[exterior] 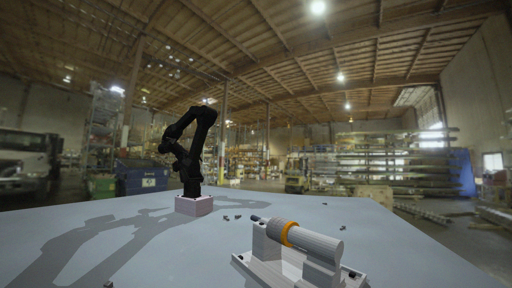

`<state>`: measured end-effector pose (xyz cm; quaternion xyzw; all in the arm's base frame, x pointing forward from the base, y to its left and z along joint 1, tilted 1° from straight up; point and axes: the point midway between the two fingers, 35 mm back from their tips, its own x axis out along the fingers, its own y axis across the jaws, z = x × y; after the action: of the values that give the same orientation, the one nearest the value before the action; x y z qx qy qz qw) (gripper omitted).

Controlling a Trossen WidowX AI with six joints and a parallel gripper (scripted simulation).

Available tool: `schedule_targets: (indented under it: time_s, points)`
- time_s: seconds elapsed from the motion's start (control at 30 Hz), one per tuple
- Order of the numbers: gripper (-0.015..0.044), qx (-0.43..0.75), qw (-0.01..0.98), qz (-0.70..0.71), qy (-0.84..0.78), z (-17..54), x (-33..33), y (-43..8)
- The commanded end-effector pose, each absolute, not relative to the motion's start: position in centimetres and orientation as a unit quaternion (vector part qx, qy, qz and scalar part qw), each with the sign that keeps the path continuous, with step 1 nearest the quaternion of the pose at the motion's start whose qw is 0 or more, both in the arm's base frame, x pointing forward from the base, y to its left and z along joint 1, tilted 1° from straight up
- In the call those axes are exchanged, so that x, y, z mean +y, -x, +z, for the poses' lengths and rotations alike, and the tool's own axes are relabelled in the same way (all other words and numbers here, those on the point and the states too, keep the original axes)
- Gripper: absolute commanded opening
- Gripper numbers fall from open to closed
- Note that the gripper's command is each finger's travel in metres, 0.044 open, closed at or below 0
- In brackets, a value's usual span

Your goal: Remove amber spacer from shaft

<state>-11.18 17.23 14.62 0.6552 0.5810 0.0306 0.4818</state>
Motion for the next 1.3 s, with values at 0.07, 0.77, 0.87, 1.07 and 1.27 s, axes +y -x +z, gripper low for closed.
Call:
schedule_targets:
  time_s: [0.07,0.77,0.87,1.07,1.27]
  points:
    - [0.0440,0.562,0.474,-0.008,-0.678,14.2,17.8,10.2]
    - [0.0440,0.264,0.335,-0.333,-0.841,9.0,22.5,-6.8]
    - [0.0440,0.222,0.298,-0.366,-0.853,8.4,22.1,-9.6]
    - [0.0440,0.140,0.221,-0.412,-0.873,7.6,20.3,-15.3]
    - [0.0440,0.058,0.145,-0.435,-0.887,7.0,16.8,-21.0]
